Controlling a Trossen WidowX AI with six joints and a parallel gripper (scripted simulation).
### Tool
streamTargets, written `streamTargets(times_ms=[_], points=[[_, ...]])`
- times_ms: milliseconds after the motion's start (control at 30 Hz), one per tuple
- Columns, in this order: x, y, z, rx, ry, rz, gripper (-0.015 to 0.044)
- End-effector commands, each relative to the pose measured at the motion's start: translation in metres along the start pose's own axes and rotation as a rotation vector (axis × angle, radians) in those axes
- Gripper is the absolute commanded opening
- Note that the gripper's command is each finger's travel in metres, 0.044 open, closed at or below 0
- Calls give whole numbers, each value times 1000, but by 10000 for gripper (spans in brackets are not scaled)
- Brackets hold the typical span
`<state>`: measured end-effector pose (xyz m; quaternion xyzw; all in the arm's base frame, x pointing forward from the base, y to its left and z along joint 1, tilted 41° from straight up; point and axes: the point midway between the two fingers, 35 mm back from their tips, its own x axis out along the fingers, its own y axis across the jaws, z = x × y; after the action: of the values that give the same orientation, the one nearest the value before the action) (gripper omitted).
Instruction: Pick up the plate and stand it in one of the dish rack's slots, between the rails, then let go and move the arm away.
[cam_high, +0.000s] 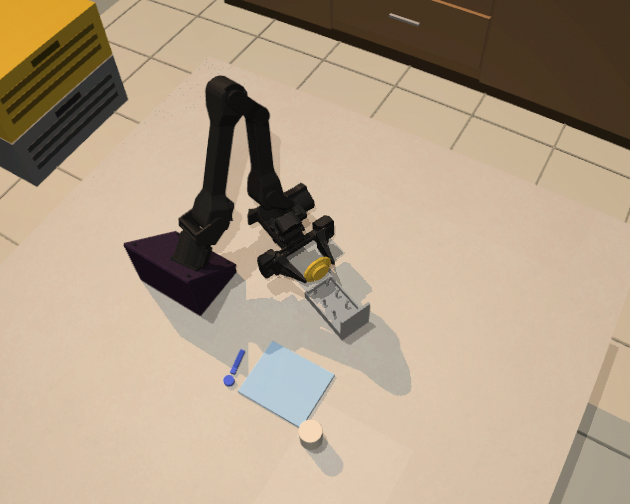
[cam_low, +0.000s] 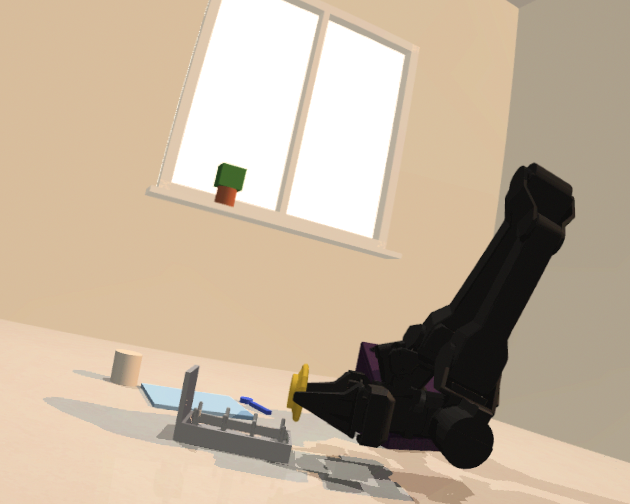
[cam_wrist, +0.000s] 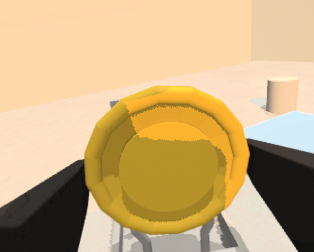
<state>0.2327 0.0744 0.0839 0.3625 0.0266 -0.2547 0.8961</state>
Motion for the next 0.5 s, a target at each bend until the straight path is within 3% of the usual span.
streamTargets(times_ms=[0,467], points=[[5,-2,-6,-9,2,-2,0],[21,-1,-7,4,-1,0,0]])
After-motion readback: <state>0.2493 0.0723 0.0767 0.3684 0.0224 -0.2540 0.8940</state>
